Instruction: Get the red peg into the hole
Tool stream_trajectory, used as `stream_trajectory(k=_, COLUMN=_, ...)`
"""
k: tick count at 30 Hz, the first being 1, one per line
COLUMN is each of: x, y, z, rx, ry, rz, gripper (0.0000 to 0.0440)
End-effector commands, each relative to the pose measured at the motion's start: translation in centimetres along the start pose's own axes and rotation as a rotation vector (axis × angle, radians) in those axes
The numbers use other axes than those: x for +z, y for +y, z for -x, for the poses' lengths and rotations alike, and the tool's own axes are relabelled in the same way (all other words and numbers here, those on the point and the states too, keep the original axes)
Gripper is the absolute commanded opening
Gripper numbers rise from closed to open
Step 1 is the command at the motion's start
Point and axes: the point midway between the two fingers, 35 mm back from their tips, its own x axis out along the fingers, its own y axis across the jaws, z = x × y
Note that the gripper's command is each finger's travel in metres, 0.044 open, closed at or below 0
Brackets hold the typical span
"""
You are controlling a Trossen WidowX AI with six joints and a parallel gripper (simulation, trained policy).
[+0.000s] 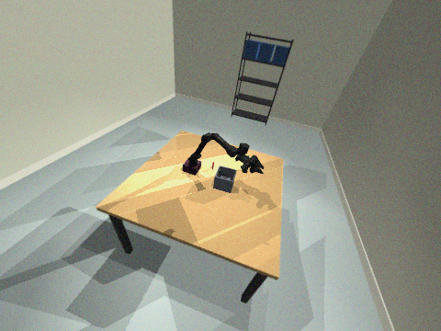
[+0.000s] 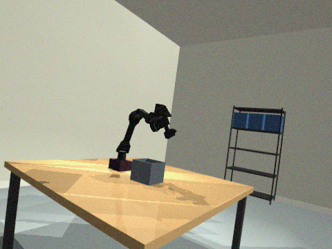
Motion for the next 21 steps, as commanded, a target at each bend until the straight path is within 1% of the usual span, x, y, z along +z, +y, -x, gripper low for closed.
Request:
stream_trajectory(k=1, x=-2.3, y=-2.6, z=1.7, rx=-0.097, ry=0.017, rz=-0.01, gripper=0.0439)
stream_trajectory(k=10, x=-8.3, y=-9.0, z=7.6, rx=-0.36, ry=0.075, rz=-0.008, gripper=0.0439)
stream_trajectory(k=21, x=-13.1, y=-15.9, z=17.0, rx=-0.675, ry=0.142, rz=0.037, gripper=0.0434)
